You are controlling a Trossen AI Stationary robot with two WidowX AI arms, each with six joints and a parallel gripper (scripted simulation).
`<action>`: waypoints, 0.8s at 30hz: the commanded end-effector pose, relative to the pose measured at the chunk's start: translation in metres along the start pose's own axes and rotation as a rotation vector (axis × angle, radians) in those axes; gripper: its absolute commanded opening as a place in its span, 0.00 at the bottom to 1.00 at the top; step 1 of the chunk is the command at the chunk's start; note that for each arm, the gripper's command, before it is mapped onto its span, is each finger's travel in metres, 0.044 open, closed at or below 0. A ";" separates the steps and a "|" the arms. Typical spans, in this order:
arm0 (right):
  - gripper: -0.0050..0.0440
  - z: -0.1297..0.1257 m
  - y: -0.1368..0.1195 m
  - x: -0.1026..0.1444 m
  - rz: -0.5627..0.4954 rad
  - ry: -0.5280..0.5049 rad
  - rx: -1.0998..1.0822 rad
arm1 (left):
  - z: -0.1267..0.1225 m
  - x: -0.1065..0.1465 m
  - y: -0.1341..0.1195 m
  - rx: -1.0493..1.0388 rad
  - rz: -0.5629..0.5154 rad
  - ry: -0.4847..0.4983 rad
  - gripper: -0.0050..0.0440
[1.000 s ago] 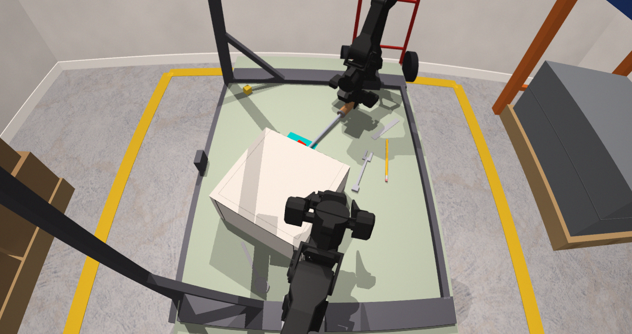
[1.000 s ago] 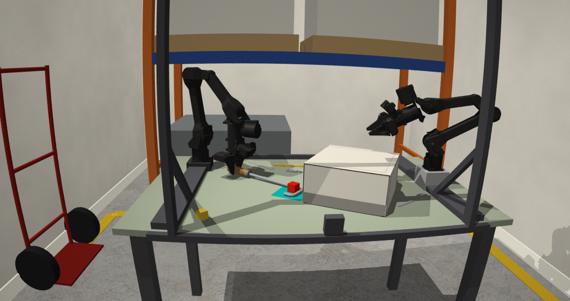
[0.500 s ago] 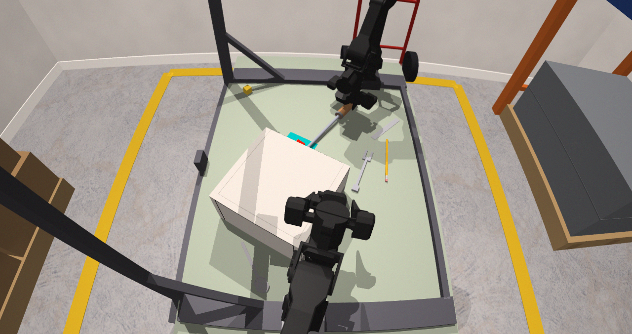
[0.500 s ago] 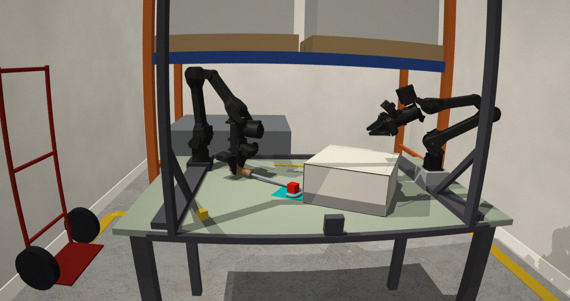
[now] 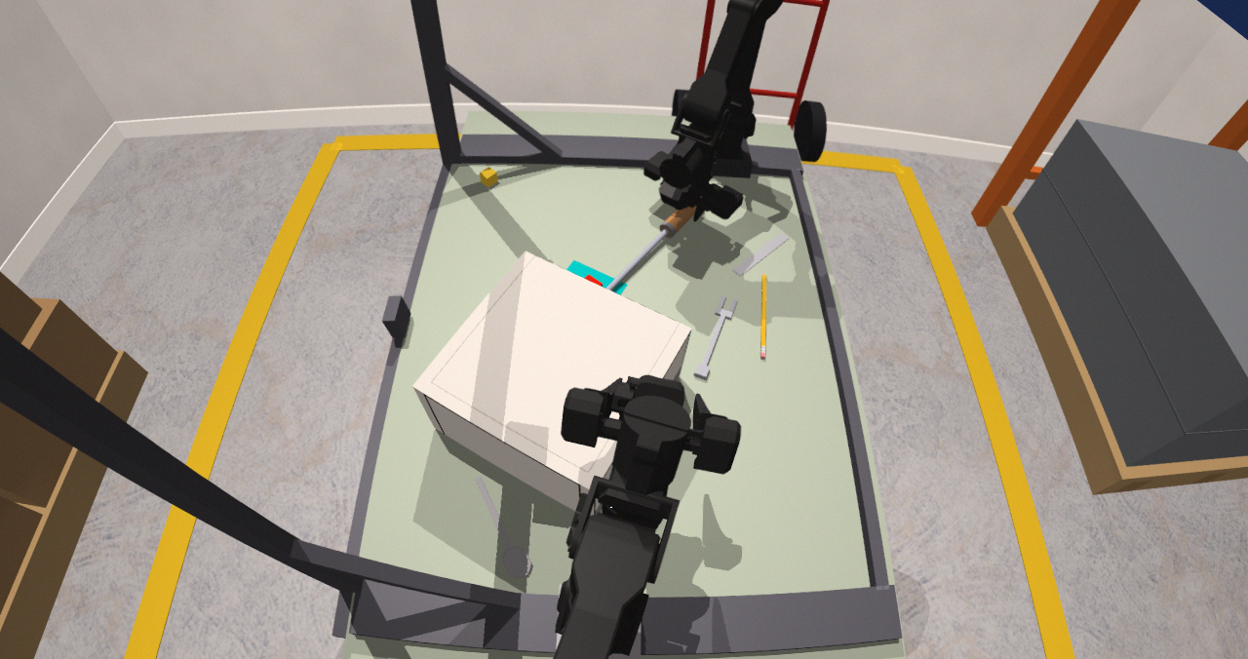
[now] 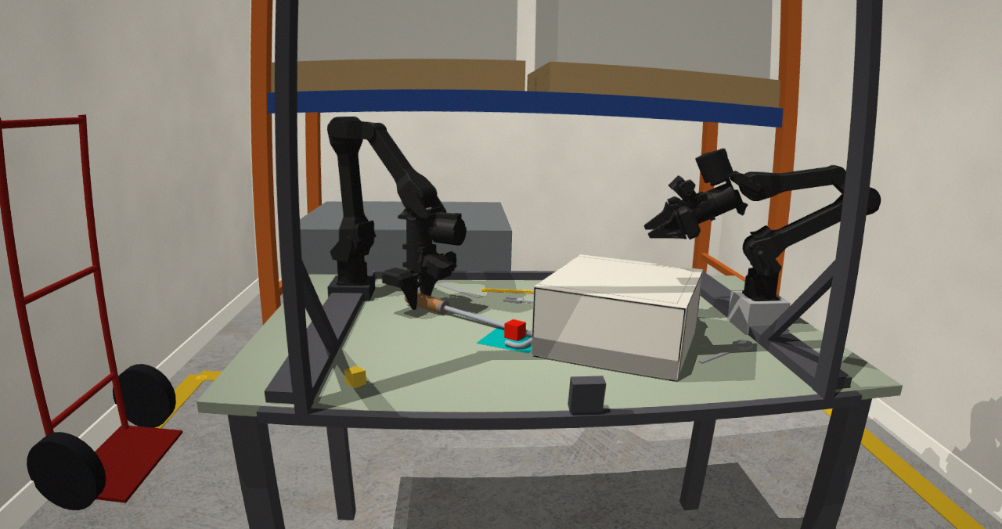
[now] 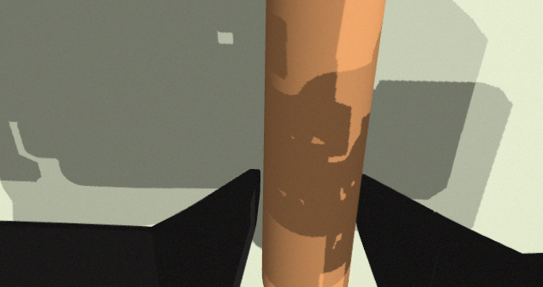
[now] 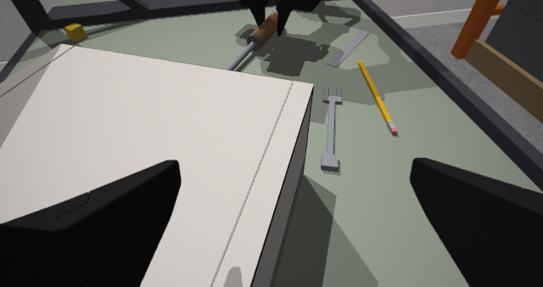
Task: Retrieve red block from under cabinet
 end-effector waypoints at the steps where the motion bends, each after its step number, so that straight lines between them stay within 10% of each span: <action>1: 1.00 0.001 0.006 0.002 -0.018 0.002 0.002 | 0.002 0.007 0.008 -0.003 -0.031 0.012 0.63; 11: 1.00 0.001 0.006 0.002 -0.018 0.002 0.002 | 0.003 0.026 0.008 -0.003 -0.040 0.016 1.00; 24: 1.00 0.001 0.006 0.002 -0.018 0.002 0.002 | 0.001 0.099 0.008 -0.003 -0.037 0.012 1.00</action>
Point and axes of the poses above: on each arm, the point midway between the two fingers, 35 mm back from their tips, its own x axis back along the fingers, its own z axis across the jaws, y = z × x, the point moved 2 cm from there along x, back along the fingers, and after that the axes turned 14 degrees about -x, right-handed, at the moved point
